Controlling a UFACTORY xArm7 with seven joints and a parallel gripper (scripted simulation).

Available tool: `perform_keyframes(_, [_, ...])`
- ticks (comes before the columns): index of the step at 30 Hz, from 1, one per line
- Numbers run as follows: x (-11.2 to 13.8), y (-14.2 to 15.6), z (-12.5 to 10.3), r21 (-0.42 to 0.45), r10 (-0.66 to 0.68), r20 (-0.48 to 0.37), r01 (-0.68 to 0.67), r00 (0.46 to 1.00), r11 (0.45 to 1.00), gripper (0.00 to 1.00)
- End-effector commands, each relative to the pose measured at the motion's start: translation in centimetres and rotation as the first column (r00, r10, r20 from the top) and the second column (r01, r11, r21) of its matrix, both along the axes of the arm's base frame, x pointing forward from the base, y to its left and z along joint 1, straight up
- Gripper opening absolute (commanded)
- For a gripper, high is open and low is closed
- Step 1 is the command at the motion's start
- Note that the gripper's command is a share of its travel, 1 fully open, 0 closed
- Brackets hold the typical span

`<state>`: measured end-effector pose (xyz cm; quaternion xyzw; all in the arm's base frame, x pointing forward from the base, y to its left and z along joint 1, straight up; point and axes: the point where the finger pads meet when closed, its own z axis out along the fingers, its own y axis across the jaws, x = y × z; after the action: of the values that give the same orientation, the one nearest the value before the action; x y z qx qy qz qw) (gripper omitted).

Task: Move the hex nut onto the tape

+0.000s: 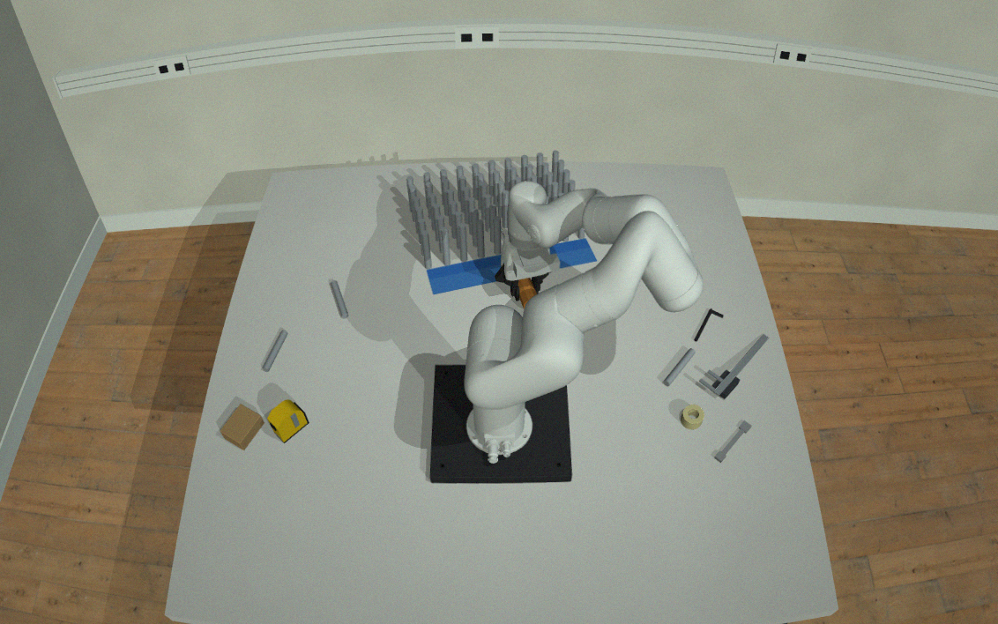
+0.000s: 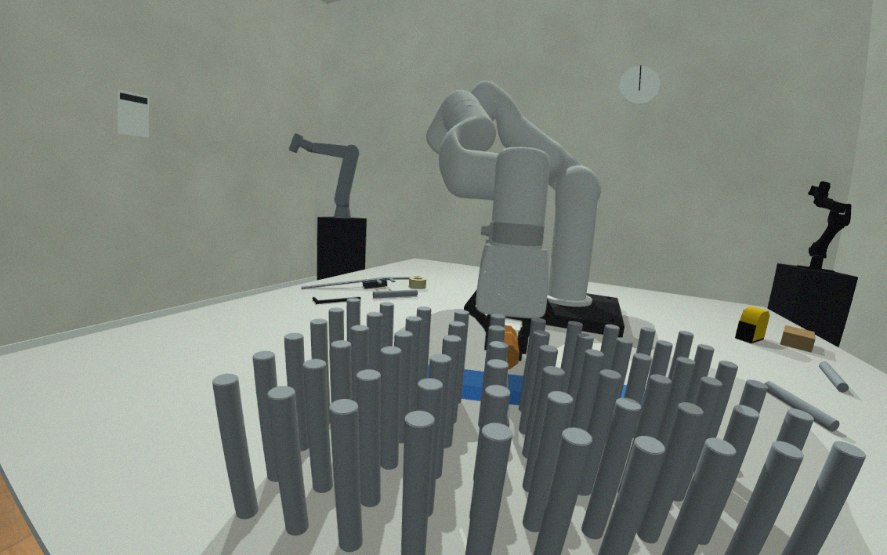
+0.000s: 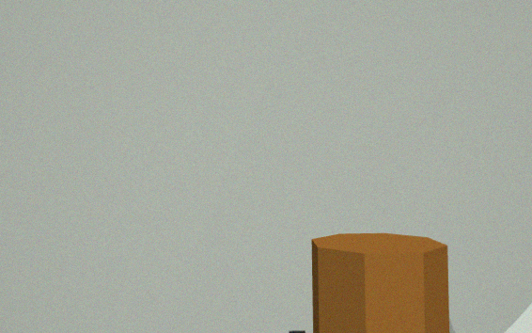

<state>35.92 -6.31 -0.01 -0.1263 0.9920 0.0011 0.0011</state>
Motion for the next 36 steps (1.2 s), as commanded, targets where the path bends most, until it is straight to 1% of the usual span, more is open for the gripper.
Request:
perform_keyframes(1, [-1.2,-0.3,0.2,-0.001,0.001,0.004,-0.001,1.0,1.0,0.0])
perform_keyframes(4, [-1.5,-0.4,0.2,-0.001,0.001,0.004,-0.001,1.0,1.0,0.0])
perform_keyframes(19, [-5.0,-1.2,0.1,-0.001,0.001,0.004,-0.001,1.0,1.0,0.0])
perform_keyframes(21, [-5.0,-1.2,0.1,-0.001,0.001,0.004,-0.001,1.0,1.0,0.0])
perform_keyframes(36, [-7.7,-1.9,0.1,-0.001,0.001,0.004,-0.001,1.0,1.0,0.0])
